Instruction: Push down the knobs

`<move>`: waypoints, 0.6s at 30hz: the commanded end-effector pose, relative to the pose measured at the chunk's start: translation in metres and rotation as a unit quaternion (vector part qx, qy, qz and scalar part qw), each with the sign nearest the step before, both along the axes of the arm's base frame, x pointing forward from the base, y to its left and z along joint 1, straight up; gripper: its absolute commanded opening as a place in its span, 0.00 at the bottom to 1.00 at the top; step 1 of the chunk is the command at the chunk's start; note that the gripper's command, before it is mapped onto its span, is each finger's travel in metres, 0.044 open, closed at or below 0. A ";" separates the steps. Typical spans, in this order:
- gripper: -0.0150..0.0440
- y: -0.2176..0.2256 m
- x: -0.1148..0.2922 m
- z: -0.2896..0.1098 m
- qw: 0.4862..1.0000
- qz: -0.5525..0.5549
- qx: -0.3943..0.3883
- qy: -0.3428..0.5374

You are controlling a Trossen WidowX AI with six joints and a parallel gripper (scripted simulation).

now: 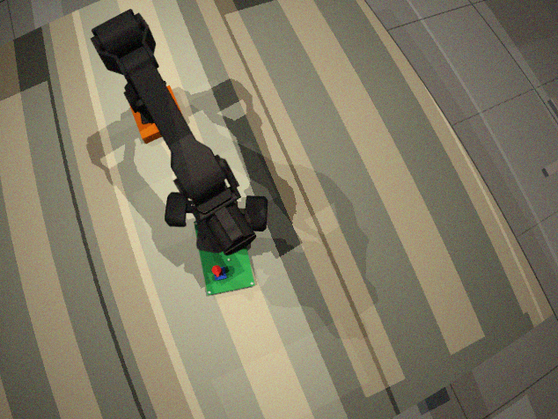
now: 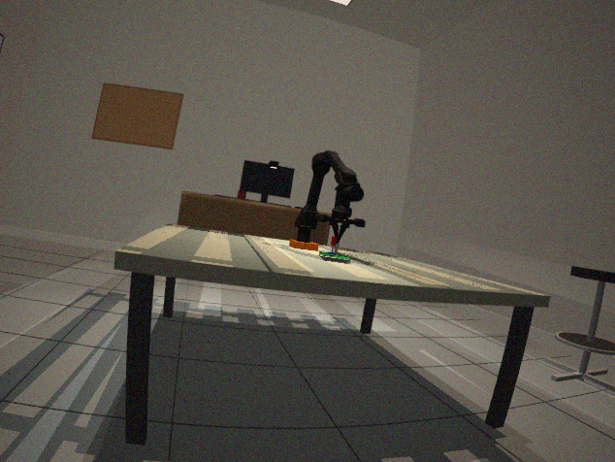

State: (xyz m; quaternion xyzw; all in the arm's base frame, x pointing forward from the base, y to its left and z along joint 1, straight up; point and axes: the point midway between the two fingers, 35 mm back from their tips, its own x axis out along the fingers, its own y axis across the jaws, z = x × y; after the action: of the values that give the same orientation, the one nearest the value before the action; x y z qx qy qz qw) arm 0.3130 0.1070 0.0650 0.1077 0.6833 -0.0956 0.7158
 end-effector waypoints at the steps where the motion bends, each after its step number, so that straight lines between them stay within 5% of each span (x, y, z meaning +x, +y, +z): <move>1: 0.25 0.001 0.002 -0.017 1.000 0.001 -0.002 0.011; 18: 0.25 0.001 0.002 0.004 1.000 0.001 -0.002 0.011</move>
State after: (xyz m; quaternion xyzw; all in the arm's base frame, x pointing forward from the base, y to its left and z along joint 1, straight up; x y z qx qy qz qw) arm 0.3142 0.1075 0.0711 0.1063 0.6862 -0.0970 0.7131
